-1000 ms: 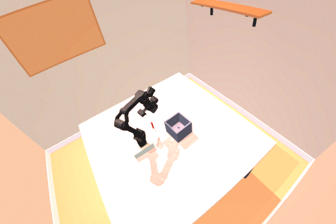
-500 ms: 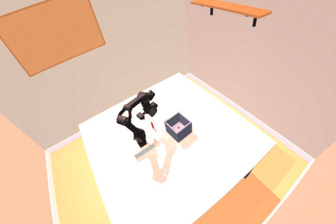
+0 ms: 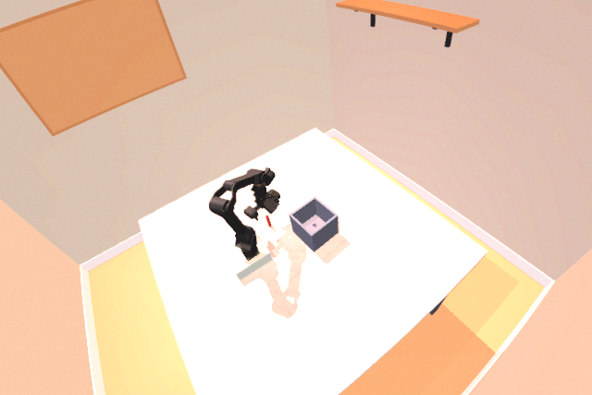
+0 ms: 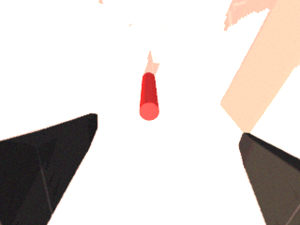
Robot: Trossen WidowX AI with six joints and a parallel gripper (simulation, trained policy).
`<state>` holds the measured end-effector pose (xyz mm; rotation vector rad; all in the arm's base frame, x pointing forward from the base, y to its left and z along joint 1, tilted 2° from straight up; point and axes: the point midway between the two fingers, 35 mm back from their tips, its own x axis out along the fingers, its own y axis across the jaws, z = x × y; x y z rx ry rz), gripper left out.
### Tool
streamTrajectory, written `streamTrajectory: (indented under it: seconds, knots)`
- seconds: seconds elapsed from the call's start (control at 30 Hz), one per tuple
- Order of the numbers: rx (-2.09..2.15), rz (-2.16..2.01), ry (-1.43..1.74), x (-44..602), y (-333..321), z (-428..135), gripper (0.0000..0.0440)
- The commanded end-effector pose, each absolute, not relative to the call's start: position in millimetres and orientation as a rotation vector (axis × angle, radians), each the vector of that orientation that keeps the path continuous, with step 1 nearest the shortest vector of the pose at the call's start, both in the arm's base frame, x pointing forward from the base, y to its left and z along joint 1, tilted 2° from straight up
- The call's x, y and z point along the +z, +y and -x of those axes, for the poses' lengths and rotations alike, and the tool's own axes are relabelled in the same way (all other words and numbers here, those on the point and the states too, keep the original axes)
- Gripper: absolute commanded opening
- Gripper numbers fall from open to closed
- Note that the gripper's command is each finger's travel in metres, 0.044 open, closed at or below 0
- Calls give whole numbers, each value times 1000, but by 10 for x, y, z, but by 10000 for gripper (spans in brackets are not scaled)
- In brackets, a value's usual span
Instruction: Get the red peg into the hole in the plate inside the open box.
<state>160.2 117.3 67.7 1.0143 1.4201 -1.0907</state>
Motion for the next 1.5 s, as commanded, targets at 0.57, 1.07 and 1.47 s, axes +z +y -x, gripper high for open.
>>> streamTrajectory:
  seconds: [0.57,1.07,1.47]
  knots:
    - [-1110,-1005,1355,87,1116,-1648,315]
    - [-1023,-1025,1367,-40,1269,-1825,5]
    - [-955,-1140,1321,265,1351,-2023,0]
